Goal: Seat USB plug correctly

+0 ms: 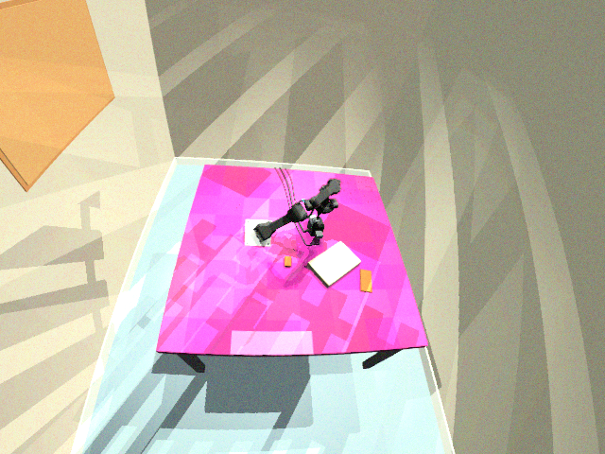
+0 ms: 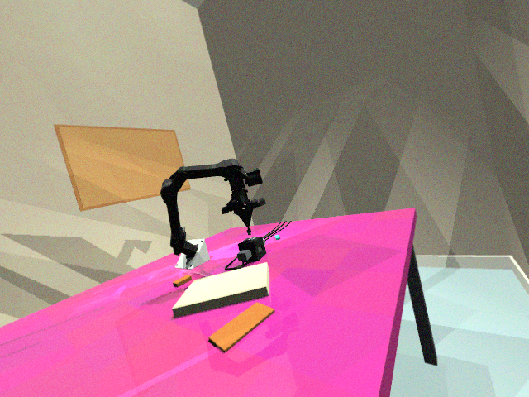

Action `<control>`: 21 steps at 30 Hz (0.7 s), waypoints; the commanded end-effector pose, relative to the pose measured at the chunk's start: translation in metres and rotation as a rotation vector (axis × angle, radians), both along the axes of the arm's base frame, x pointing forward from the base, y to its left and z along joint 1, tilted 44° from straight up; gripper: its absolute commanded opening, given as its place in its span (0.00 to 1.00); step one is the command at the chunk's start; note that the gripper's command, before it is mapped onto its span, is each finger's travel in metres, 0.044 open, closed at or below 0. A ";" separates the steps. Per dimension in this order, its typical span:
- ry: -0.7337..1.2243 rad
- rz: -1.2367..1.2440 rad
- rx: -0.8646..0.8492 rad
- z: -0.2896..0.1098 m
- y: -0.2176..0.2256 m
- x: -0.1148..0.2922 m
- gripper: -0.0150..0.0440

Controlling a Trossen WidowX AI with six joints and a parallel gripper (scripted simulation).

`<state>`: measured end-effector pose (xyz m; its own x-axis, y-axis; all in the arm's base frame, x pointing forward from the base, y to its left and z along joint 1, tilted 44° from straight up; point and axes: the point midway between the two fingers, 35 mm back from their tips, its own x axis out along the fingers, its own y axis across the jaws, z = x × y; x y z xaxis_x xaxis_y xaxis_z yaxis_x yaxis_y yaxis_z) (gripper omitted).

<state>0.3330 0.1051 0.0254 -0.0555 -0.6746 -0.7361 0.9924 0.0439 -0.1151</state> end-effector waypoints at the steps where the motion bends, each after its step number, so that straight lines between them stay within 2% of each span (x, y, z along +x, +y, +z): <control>1: 0.002 0.001 0.006 -0.001 0.000 0.000 0.25; 21: 0.002 -0.001 0.024 -0.003 0.000 -0.001 0.25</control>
